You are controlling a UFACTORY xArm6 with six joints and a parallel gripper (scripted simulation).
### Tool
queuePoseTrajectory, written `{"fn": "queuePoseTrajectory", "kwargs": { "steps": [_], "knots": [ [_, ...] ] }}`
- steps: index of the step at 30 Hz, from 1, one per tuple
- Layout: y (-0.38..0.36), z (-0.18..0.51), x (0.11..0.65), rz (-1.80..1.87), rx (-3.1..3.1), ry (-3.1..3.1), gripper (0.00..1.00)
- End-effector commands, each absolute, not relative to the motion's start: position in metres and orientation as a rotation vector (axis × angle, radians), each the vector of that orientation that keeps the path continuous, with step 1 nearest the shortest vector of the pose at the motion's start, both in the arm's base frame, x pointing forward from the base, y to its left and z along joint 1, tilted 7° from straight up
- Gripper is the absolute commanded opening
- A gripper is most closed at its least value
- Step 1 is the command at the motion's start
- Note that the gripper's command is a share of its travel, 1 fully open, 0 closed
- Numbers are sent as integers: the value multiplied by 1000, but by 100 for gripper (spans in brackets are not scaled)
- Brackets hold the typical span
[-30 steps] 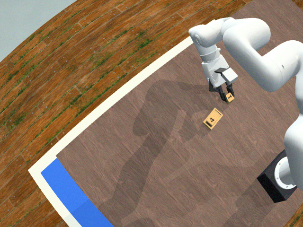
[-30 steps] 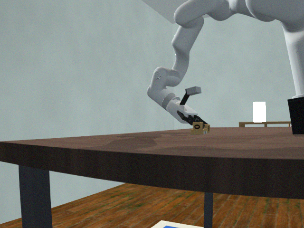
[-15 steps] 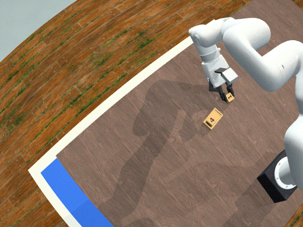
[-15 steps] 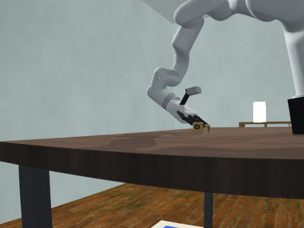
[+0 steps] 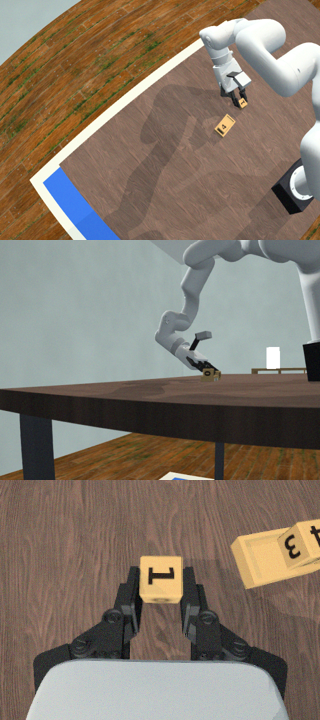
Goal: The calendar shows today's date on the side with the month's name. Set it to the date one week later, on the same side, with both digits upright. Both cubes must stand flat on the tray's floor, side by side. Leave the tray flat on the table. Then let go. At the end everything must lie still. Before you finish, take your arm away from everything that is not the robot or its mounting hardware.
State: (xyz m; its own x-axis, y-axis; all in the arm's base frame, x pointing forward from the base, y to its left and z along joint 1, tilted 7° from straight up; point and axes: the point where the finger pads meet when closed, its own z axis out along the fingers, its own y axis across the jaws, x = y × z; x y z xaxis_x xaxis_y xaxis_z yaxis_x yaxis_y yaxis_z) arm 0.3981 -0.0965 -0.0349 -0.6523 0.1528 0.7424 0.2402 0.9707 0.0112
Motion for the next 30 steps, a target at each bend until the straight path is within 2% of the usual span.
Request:
{"fn": "queuePoseTrajectory", "kwargs": {
  "steps": [1,19,20,22,23,25,26,28,29,30],
  "knots": [
    [-97,-34,400,-137,-274,-2296,27],
    [-97,-34,400,-137,-274,-2296,27],
    [-97,-34,400,-137,-274,-2296,31],
    [-97,-34,400,-137,-274,-2296,31],
    [-97,-34,400,-137,-274,-2296,35],
    [-97,-34,400,-137,-274,-2296,35],
    [-97,-34,400,-137,-274,-2296,39],
    [-97,-34,400,-137,-274,-2296,39],
    [-97,-34,400,-137,-274,-2296,43],
    [-97,-34,400,-137,-274,-2296,43]
  ]
}}
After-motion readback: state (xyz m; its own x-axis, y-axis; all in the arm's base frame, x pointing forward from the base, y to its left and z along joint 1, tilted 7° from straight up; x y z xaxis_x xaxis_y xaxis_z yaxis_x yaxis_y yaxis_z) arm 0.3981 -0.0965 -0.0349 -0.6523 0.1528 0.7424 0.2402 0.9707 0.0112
